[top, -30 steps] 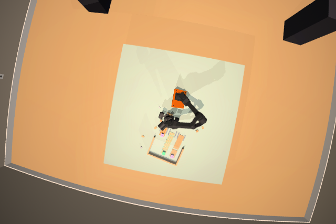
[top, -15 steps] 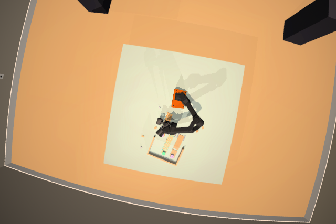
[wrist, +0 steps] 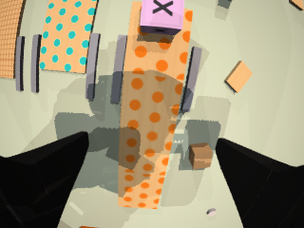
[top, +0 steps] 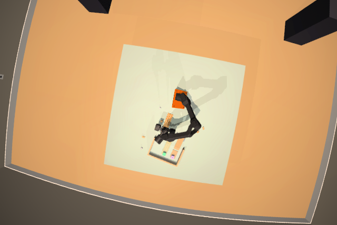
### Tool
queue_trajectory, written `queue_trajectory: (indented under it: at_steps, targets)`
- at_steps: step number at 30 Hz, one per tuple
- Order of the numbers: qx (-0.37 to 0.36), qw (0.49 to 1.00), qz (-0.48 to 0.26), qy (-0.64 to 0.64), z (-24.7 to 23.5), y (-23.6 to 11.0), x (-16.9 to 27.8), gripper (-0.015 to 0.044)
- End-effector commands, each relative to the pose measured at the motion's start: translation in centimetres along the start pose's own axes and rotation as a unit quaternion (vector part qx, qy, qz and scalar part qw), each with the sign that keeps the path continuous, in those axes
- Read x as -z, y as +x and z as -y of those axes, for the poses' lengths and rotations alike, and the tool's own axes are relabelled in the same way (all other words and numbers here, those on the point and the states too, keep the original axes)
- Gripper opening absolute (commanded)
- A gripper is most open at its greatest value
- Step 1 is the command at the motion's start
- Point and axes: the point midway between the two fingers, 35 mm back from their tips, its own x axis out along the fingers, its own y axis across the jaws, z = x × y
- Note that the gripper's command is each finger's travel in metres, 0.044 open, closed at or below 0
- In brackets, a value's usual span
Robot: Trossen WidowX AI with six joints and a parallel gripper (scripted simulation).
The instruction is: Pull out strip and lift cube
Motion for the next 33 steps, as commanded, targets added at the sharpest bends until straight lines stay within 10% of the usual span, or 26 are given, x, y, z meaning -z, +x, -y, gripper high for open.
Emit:
queue_trajectory:
  at_steps: [1, 23, 33]
  targets:
    - [-0.002, 1.000, -0.001, 0.002, -0.1, -0.1, -1.6, 0.0440]
    - [-0.002, 1.000, 0.001, 0.000, -0.1, -0.8, -9.2, 0.0440]
    - [-0.002, 1.000, 0.001, 0.000, -0.1, 0.6, -9.2, 0.0250]
